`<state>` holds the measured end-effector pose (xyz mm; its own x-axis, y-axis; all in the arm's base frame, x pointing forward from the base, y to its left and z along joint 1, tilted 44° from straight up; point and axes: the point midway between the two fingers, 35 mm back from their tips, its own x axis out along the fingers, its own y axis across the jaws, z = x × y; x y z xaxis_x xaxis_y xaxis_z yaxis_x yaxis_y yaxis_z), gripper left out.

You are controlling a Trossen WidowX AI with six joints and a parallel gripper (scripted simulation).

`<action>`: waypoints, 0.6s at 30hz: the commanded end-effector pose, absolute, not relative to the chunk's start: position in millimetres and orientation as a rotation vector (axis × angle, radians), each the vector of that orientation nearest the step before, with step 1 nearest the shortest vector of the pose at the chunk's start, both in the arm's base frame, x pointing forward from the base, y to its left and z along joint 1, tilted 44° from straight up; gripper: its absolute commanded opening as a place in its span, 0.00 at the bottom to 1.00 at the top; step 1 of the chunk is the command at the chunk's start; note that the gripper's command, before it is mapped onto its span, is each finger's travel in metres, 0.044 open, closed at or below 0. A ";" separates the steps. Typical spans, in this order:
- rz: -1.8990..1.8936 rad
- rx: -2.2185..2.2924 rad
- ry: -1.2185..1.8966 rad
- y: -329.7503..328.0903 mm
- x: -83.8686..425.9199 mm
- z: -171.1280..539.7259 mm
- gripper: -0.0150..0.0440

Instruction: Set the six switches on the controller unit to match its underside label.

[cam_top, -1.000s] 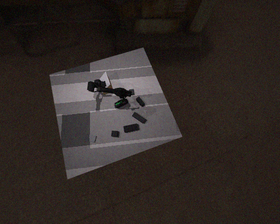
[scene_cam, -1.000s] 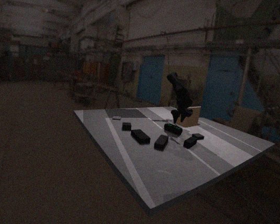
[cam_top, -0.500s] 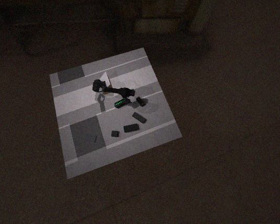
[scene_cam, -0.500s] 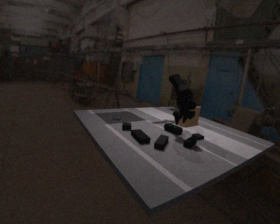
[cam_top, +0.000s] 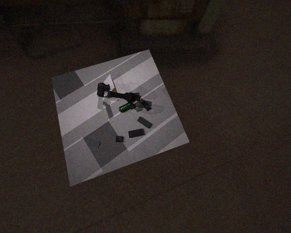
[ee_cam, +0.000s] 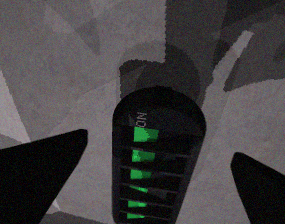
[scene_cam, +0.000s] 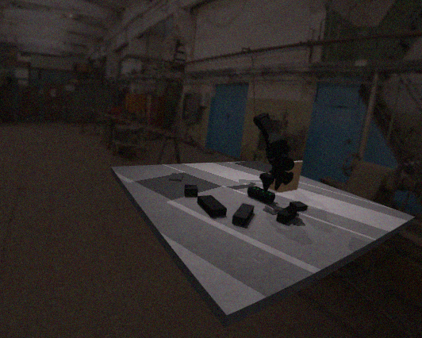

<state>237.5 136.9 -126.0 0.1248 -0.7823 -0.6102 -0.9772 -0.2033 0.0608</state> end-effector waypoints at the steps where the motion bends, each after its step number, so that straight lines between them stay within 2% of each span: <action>1: 0.758 -2.062 1.707 130.5 238.3 -131.6 1.00; 16: 0.756 -2.063 1.709 115.0 239.5 -146.9 1.00; 18: 0.756 -2.063 1.709 115.0 239.5 -146.9 0.91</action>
